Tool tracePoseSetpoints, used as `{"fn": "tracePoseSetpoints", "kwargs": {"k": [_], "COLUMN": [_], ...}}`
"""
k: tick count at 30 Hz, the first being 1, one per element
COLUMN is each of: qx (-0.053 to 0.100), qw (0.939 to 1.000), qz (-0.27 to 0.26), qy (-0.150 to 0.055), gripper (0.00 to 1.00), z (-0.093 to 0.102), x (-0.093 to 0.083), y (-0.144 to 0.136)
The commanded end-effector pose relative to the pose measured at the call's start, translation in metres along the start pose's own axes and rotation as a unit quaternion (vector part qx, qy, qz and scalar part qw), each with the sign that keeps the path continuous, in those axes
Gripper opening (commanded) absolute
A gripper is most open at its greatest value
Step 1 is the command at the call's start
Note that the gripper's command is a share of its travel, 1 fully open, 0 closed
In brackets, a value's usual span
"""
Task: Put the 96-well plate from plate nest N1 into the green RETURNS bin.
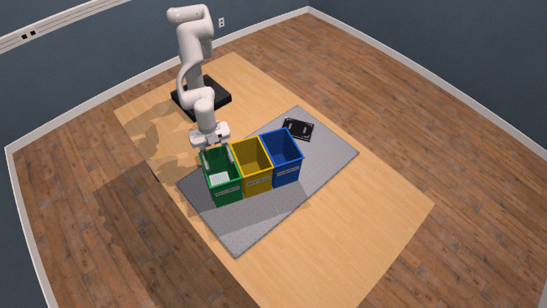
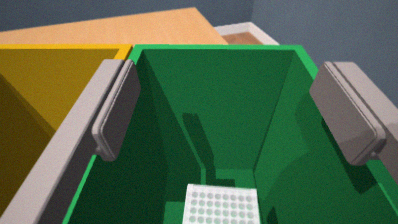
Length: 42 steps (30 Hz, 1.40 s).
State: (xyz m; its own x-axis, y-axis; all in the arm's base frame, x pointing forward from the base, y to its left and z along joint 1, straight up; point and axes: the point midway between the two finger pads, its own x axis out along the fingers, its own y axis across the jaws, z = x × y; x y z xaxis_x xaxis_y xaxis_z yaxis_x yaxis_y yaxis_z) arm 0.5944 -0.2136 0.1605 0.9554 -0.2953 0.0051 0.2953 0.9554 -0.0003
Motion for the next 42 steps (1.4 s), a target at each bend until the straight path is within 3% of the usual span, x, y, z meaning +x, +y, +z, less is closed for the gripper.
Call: {"fn": "tracePoseSetpoints", "kwargs": {"k": [1,8,19,24,29,42], "qx": [-0.002,-0.002,-0.002,-0.002,-0.002,-0.002], "qw": [1.0,1.0,1.0,0.9965,0.9861,0.9856], "qz": [0.0,0.0,0.0,0.083,0.166,0.169], "qy": [-0.002,-0.002,-0.002,-0.002,-0.001,-0.001], "gripper": [0.18,0.18,0.18,0.18,0.18,0.18], "z": [0.008,0.019,0.019,0.026,0.033,0.048], "x": [0.001,0.001,0.001,-0.012,-0.025,-0.054], "y": [0.0,0.0,0.0,0.02,0.04,0.085]}}
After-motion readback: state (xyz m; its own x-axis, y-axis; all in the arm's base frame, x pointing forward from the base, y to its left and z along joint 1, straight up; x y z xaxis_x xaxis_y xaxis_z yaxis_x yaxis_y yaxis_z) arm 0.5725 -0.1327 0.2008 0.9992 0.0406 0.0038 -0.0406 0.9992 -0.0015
